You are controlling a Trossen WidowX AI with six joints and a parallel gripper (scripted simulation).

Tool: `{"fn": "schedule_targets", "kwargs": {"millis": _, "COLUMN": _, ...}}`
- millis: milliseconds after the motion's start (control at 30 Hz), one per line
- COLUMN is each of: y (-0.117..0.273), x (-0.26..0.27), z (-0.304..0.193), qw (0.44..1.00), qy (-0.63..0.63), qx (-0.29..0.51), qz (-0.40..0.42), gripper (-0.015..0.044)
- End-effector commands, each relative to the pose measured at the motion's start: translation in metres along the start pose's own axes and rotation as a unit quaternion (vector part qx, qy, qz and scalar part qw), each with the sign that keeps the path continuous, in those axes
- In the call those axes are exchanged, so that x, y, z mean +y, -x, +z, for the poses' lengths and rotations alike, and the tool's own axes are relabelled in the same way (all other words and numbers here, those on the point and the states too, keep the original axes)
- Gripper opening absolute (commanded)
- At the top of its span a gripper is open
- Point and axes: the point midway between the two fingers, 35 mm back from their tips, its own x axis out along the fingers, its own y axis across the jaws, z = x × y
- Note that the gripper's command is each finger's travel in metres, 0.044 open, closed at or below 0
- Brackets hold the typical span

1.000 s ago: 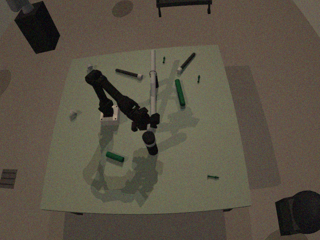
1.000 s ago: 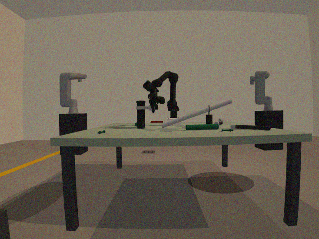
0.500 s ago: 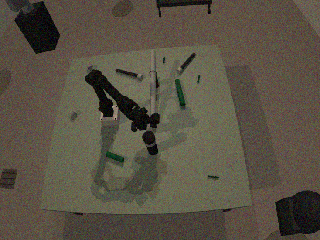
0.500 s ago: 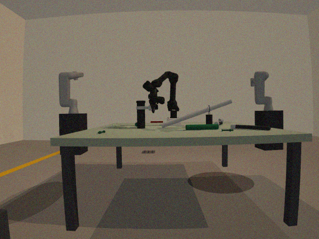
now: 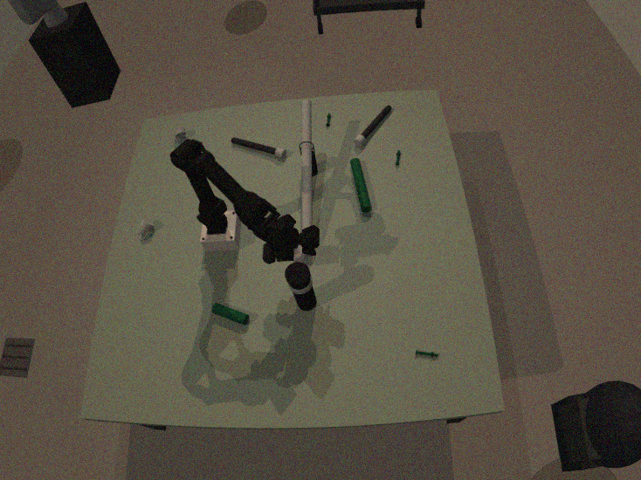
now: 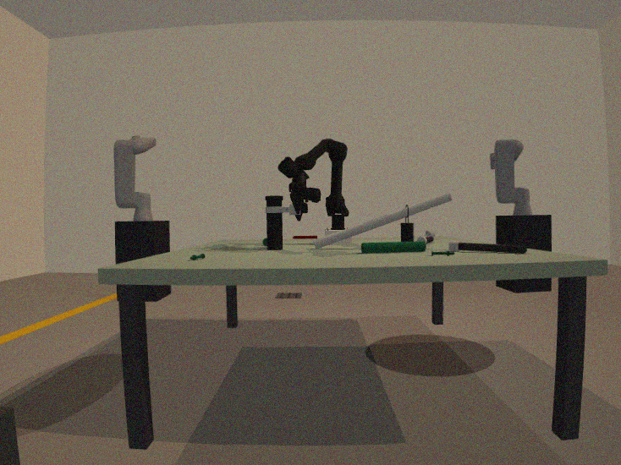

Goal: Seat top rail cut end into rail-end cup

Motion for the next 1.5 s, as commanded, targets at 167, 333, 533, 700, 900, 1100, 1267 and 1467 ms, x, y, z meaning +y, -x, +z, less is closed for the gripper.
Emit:
{"fn": "schedule_targets", "kwargs": {"millis": 167, "y": 0.021, "x": -0.014, "z": 0.024, "qw": 1.000, "qy": -0.006, "qx": 0.004, "qz": 0.001, "gripper": 0.0440}}
{"fn": "schedule_targets", "kwargs": {"millis": 333, "y": 0.034, "x": -0.021, "z": 0.039, "qw": 1.000, "qy": -0.010, "qx": 0.005, "qz": 0.001, "gripper": 0.0440}}
{"fn": "schedule_targets", "kwargs": {"millis": 533, "y": 0.038, "x": -0.027, "z": 0.052, "qw": 0.995, "qy": -0.097, "qx": 0.001, "qz": 0.002, "gripper": 0.0440}}
{"fn": "schedule_targets", "kwargs": {"millis": 700, "y": 0.057, "x": -0.040, "z": 0.082, "qw": 0.960, "qy": -0.281, "qx": 0.002, "qz": 0.004, "gripper": 0.0440}}
{"fn": "schedule_targets", "kwargs": {"millis": 900, "y": 0.083, "x": -0.050, "z": 0.117, "qw": 0.872, "qy": -0.489, "qx": 0.002, "qz": 0.005, "gripper": 0.0440}}
{"fn": "schedule_targets", "kwargs": {"millis": 1100, "y": 0.112, "x": -0.053, "z": 0.149, "qw": 0.739, "qy": -0.674, "qx": 0.000, "qz": 0.003, "gripper": 0.0440}}
{"fn": "schedule_targets", "kwargs": {"millis": 1267, "y": 0.120, "x": -0.053, "z": 0.157, "qw": 0.701, "qy": -0.713, "qx": -0.001, "qz": 0.002, "gripper": 0.0440}}
{"fn": "schedule_targets", "kwargs": {"millis": 1467, "y": 0.120, "x": -0.053, "z": 0.157, "qw": 0.701, "qy": -0.713, "qx": -0.001, "qz": 0.002, "gripper": 0.0440}}
